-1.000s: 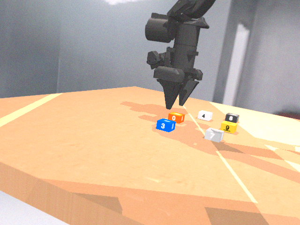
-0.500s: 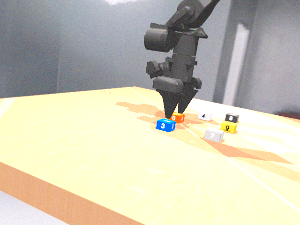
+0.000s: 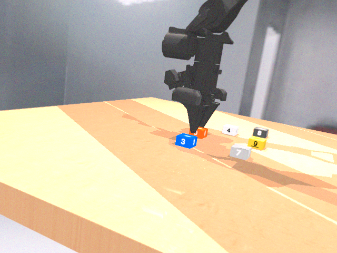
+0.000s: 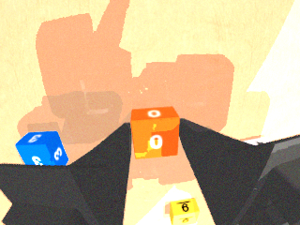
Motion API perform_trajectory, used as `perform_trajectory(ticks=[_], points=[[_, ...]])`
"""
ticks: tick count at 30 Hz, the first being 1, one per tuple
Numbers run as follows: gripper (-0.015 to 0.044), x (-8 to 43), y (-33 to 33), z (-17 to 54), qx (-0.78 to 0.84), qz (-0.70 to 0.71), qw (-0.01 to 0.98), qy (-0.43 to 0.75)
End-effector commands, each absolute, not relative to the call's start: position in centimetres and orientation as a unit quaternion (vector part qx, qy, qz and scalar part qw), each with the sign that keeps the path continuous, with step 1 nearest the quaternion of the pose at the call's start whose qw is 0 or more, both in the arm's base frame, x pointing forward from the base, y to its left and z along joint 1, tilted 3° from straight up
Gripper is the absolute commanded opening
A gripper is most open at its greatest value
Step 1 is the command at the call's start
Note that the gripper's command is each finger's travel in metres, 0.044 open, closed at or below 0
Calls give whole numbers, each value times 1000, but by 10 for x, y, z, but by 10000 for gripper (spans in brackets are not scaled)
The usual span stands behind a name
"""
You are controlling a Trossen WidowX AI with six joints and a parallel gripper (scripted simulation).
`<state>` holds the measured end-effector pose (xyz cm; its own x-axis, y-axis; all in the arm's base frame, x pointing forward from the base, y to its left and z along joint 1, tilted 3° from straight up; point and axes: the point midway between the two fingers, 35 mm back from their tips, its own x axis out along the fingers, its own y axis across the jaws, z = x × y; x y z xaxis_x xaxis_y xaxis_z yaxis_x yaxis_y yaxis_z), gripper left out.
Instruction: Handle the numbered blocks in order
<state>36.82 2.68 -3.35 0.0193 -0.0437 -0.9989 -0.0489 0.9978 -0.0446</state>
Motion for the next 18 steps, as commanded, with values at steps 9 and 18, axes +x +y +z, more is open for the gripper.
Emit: perform_trajectory(ticks=[9, 18], points=[[120, 368, 26, -34, -35, 3, 713, 700], [120, 368, 27, -22, -35, 3, 713, 700]])
